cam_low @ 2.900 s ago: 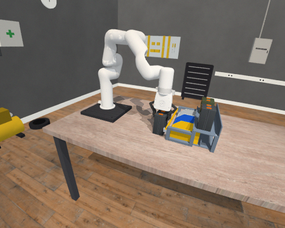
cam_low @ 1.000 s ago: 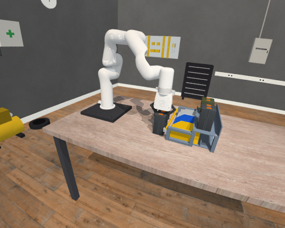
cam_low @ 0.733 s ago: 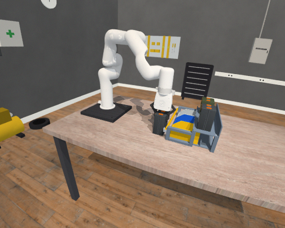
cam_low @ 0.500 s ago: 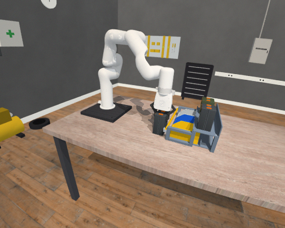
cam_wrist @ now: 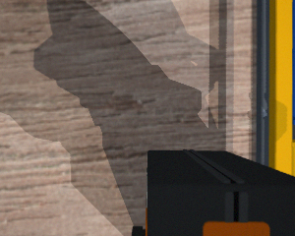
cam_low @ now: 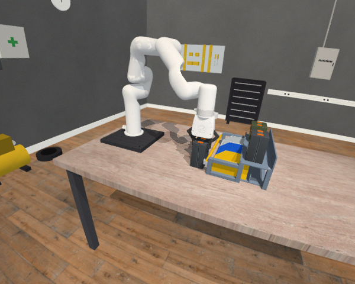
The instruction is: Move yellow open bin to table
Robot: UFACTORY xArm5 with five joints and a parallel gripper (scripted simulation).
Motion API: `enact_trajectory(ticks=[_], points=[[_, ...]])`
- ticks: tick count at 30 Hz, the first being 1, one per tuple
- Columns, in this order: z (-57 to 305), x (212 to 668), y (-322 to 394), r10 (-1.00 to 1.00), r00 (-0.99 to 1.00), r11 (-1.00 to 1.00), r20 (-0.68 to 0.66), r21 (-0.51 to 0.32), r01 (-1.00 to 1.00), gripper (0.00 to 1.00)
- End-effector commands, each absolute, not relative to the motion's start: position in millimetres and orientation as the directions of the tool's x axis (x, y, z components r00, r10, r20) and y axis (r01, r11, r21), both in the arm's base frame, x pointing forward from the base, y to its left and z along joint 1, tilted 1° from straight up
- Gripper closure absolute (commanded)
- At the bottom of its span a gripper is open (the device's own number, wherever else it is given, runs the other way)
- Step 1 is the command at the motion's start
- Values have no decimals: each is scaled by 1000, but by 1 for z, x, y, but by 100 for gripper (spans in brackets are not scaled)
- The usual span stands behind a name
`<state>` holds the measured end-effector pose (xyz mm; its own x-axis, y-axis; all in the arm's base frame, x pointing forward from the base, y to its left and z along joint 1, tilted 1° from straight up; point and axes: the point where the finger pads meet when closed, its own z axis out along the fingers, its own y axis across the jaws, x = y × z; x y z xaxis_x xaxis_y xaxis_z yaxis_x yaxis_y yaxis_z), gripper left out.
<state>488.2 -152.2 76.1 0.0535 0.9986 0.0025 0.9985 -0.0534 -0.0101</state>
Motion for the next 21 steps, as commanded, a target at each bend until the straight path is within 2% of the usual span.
enact_trajectory(ticks=[1, 21], points=[[78, 489, -153, 999, 53, -53, 2, -6, 999, 100], [84, 489, -153, 999, 53, -53, 0, -7, 999, 100]])
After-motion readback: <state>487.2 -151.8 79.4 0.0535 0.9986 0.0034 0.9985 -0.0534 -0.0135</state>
